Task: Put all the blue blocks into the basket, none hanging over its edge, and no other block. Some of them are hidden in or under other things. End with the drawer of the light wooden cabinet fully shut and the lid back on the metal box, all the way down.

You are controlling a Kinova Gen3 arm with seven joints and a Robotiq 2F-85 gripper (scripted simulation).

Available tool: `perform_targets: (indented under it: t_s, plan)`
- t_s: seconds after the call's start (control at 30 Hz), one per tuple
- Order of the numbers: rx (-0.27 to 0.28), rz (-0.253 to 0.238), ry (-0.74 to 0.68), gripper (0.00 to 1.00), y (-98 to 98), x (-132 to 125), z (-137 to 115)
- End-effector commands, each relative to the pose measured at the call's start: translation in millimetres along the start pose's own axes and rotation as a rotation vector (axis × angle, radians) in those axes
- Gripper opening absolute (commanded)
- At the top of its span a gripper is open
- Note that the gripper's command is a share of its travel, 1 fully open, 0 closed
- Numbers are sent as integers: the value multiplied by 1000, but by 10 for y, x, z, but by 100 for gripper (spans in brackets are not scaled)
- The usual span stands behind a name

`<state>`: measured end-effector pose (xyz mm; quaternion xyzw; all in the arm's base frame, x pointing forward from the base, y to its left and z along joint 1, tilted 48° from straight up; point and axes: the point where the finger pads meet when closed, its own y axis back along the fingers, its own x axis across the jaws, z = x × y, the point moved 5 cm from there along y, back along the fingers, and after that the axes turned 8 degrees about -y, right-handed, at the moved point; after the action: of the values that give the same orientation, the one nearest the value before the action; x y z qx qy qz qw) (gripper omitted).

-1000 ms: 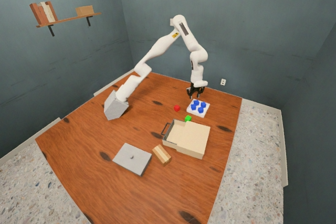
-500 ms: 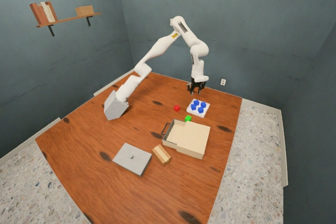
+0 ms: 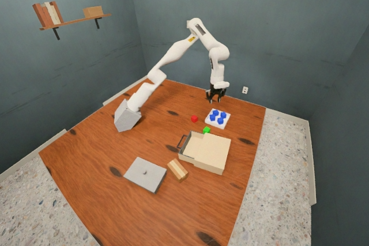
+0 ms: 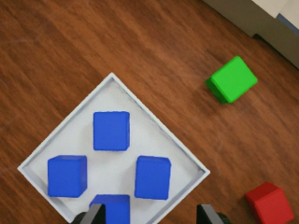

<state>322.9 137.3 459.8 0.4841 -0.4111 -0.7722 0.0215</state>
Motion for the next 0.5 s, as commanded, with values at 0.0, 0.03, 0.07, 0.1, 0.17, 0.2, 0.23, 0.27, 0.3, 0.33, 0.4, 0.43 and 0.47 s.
perform_targets:
  t_s: [0.0, 0.03, 0.07, 0.1, 0.17, 0.2, 0.23, 0.27, 0.3, 0.33, 0.4, 0.43, 0.47]
  plan:
    - [2, 5, 10, 60, 19, 9, -1]
    - [2, 5, 10, 60, 19, 9, -1]
    - [2, 5, 10, 60, 19, 10, -2]
    - [2, 5, 9, 60, 21, 12, -6]
    - [4, 4, 2, 60, 31, 26, -32]
    - [4, 3, -6, 60, 40, 45, -57]
    - [5, 2, -18, 60, 52, 73, -92]
    - [6, 0, -32, 60, 67, 109, -137]
    - [8, -1, -49, 60, 86, 151, -193]
    - [11, -4, -68, 60, 111, 197, -262]
    - [14, -12, -118, 60, 171, 320, -436]
    - [17, -11, -144, 60, 199, 405, -532]
    - [21, -5, -171, 60, 226, 514, -634]
